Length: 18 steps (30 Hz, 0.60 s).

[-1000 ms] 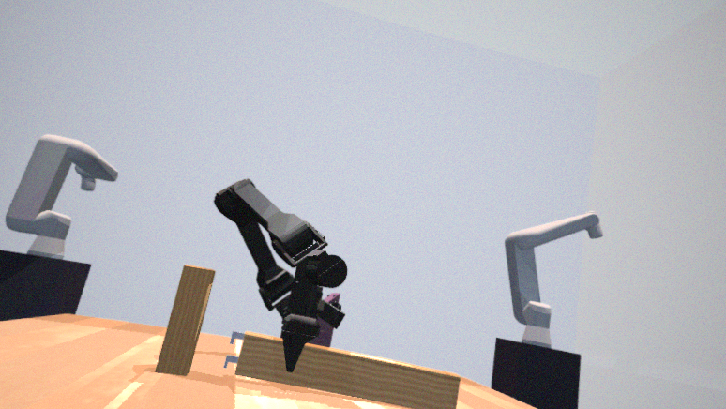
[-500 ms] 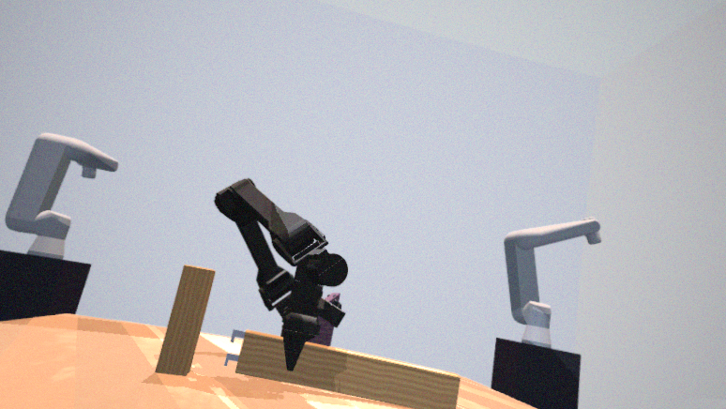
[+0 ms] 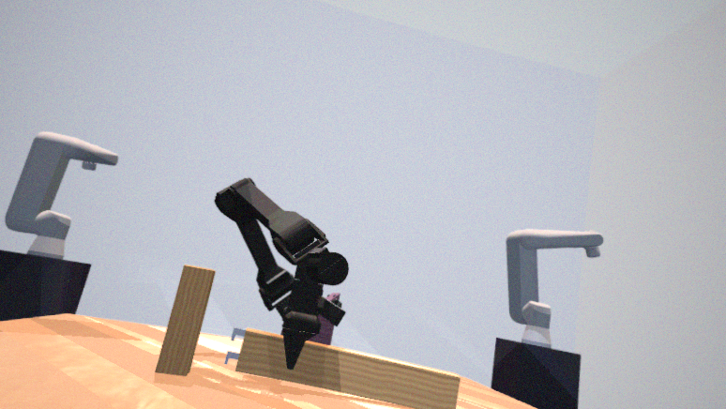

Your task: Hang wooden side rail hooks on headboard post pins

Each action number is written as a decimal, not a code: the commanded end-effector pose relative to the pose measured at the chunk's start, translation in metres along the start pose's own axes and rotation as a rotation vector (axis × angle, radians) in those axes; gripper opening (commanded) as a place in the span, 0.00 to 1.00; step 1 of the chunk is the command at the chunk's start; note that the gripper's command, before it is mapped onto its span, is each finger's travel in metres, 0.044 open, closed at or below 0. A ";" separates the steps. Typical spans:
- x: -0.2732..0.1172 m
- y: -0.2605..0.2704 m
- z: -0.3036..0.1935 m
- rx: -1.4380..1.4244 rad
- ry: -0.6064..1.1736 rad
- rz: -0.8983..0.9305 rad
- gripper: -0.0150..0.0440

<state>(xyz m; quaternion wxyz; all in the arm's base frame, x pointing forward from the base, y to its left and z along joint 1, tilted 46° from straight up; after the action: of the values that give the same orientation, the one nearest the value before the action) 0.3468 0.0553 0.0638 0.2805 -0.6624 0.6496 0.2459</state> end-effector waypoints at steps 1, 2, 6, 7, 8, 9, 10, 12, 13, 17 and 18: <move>-0.009 -0.002 -0.001 0.008 -0.014 -0.020 0.25; -0.009 -0.002 -0.001 0.008 -0.014 -0.020 0.25; -0.009 -0.002 -0.001 0.008 -0.014 -0.020 0.25; -0.010 -0.002 -0.001 0.008 -0.014 -0.020 0.25; -0.010 -0.002 -0.001 0.008 -0.014 -0.020 0.25; -0.010 -0.002 -0.001 0.008 -0.014 -0.020 0.25; -0.010 -0.002 -0.001 0.008 -0.014 -0.020 0.25; -0.010 -0.002 -0.001 0.008 -0.014 -0.020 0.25; -0.011 -0.002 -0.001 0.008 -0.014 -0.020 0.25; -0.011 -0.002 -0.001 0.008 -0.014 -0.020 0.25; -0.011 -0.002 -0.001 0.008 -0.014 -0.020 0.25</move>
<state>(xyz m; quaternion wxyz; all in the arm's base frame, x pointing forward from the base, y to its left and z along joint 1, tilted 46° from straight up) 0.3466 0.0574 0.0658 0.2800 -0.6626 0.6497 0.2459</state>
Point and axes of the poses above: the point midway between the two fingers, 35 mm back from their tips, its own x axis out along the fingers, its own y axis across the jaws, z = x × y, the point moved 10 cm from there along -x, back along the fingers, and after that the axes turned 3 degrees about x, right-handed, at the moved point
